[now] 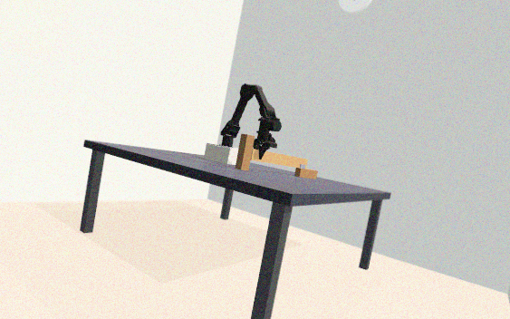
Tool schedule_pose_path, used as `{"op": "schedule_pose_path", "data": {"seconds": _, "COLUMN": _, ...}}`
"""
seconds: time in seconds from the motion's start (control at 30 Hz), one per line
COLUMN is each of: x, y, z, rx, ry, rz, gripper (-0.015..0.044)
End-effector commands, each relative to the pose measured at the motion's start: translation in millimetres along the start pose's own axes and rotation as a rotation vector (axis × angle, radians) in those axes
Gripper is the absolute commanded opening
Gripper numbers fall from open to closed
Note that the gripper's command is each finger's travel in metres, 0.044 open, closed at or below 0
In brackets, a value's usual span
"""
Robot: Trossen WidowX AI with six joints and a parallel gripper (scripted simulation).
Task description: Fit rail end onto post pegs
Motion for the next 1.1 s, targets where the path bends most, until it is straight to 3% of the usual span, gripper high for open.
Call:
{"op": "schedule_pose_path", "data": {"seconds": 0.0, "x": -0.1, "y": -0.7, "z": 2.5, "rx": 0.001, "ry": 0.002, "rz": 0.004, "gripper": 0.0}}
{"op": "schedule_pose_path", "data": {"seconds": 1.07, "x": 1.8, "y": -2.9, "z": 11.3, "rx": 0.001, "ry": 0.003, "rz": 0.004, "gripper": 0.0}}
Point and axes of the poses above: the point midway between the two fingers, 35 mm back from their tips, its own x axis back along the fingers, its own y axis across the jaws, z = x × y, the point moved 9 cm from there along x, back along the fingers, and after that the axes turned 4 degrees about -x, right-handed, at the moved point
